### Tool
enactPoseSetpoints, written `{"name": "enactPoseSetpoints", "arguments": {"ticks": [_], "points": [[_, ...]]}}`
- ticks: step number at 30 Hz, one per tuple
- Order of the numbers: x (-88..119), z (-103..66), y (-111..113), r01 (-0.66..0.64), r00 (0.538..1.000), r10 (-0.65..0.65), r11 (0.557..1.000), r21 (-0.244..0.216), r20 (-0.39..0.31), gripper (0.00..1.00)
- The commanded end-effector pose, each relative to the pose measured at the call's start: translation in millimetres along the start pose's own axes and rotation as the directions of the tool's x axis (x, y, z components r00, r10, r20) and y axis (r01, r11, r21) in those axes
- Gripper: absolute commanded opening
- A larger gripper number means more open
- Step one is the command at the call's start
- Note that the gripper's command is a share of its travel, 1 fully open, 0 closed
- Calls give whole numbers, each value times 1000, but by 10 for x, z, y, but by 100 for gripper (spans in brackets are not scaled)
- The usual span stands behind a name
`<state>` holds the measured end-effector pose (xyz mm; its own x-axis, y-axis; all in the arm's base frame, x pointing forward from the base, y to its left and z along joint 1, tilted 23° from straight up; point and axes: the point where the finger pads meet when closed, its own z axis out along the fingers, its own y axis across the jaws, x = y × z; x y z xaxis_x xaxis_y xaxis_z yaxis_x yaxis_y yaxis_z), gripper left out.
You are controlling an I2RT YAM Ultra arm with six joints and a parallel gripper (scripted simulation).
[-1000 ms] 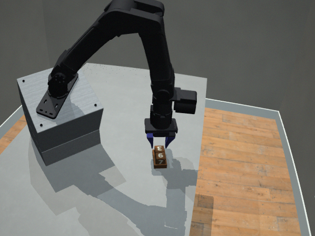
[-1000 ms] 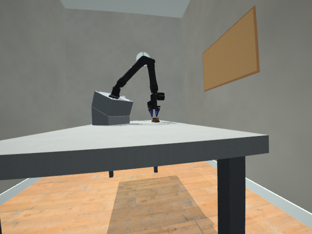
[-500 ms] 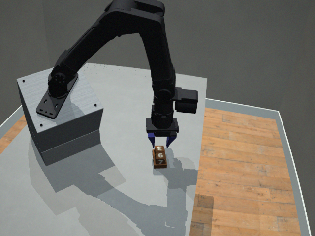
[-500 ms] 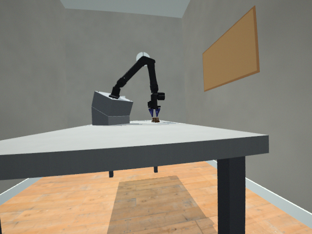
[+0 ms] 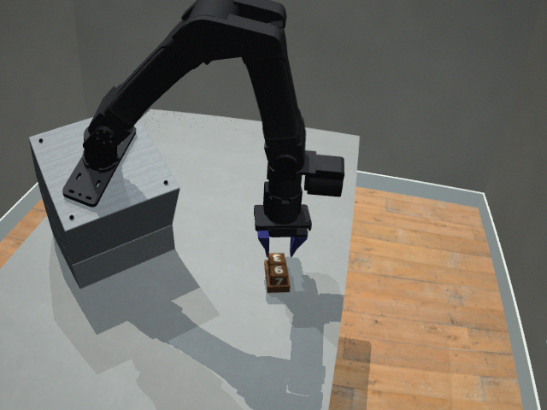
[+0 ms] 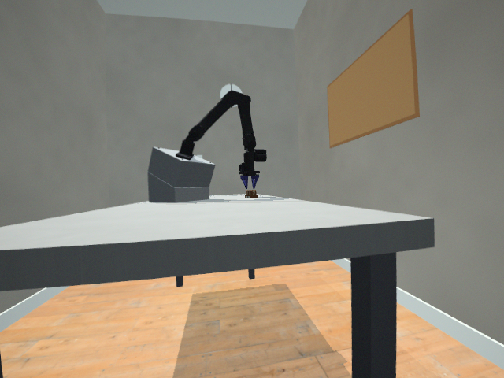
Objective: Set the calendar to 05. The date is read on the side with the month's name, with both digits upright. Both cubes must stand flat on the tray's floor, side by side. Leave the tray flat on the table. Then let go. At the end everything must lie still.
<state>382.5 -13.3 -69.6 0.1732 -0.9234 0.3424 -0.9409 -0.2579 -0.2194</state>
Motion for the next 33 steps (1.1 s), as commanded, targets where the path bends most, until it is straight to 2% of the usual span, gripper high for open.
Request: {"name": "enactPoseSetpoints", "arguments": {"ticks": [1, 33], "points": [[-33, -31, -31, 3, 1000, -4, 1000, 8, 11, 47], [-32, -30, 6, 3, 1000, -4, 1000, 8, 11, 47]]}}
